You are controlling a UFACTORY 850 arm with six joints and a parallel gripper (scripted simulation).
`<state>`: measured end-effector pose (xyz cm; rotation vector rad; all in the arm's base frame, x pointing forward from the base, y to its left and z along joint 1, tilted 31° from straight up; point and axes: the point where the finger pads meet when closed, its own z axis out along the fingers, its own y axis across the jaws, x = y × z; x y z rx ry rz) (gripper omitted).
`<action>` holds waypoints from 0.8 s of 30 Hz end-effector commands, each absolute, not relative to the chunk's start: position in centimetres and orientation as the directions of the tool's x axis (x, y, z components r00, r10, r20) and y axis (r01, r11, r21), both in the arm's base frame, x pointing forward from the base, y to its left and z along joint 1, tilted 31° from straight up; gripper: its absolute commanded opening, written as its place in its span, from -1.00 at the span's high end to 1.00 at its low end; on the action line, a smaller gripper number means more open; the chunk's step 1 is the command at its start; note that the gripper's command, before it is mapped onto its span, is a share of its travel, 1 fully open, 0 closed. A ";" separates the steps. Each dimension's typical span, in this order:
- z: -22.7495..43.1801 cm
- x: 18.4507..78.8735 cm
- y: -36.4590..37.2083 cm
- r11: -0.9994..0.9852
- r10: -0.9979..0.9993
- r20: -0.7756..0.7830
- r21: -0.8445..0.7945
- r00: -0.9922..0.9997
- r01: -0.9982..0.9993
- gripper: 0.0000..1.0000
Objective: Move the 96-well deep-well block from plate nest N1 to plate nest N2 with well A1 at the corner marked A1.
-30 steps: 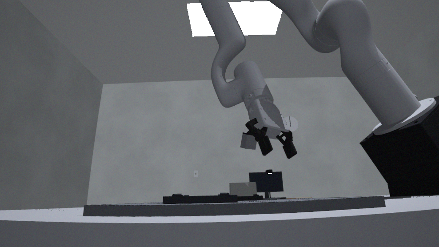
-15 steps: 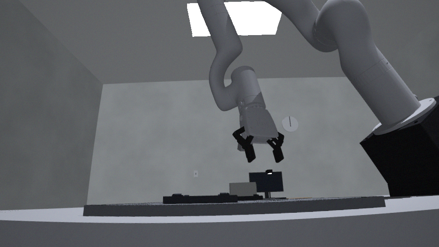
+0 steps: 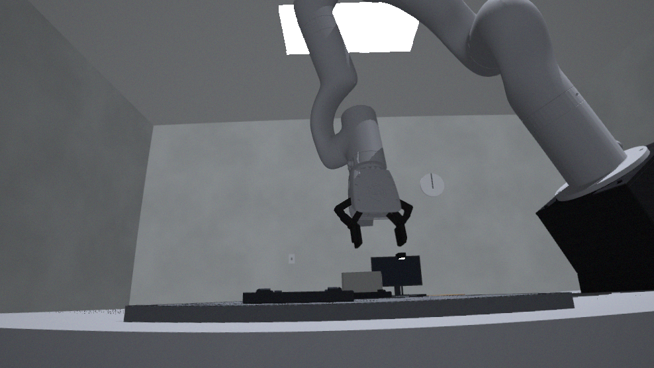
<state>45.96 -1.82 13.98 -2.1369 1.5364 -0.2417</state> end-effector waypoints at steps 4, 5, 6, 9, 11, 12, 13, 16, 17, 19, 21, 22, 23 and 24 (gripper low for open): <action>14.2 47.0 -4.8 -0.118 -0.964 -0.154 -0.487 0.218 -0.865 -1.00; 14.2 47.2 -5.3 -0.087 -0.970 -0.157 -0.487 0.186 -0.869 -1.00; 14.3 47.3 -5.7 -0.057 -0.975 -0.161 -0.487 0.153 -0.872 -1.00; 14.4 47.7 -7.2 -0.052 -0.976 -0.161 -0.487 0.148 -0.872 -1.00; 14.4 47.7 -7.2 -0.052 -0.976 -0.161 -0.487 0.148 -0.872 -1.00; 14.4 47.8 -7.7 -0.052 -0.976 -0.161 -0.487 0.148 -0.872 -1.00; 14.4 48.0 -8.1 -0.052 -0.976 -0.161 -0.487 0.148 -0.872 -1.00; 14.6 48.2 -9.6 0.041 -0.983 -0.174 -0.487 0.051 -0.873 -1.00; 14.6 48.3 -10.1 0.072 -0.984 -0.178 -0.486 0.018 -0.871 -1.00; 14.7 48.4 -11.1 0.133 -0.981 -0.186 -0.485 -0.047 -0.864 -1.00; 14.7 48.6 -12.1 0.138 -0.981 -0.187 -0.485 -0.052 -0.863 -1.00; 14.8 48.7 -12.5 0.138 -0.981 -0.187 -0.485 -0.052 -0.863 -1.00; 14.8 48.7 -13.0 0.138 -0.981 -0.187 -0.485 -0.052 -0.863 -1.00; 14.8 48.8 -13.5 0.138 -0.981 -0.187 -0.485 -0.052 -0.863 -1.00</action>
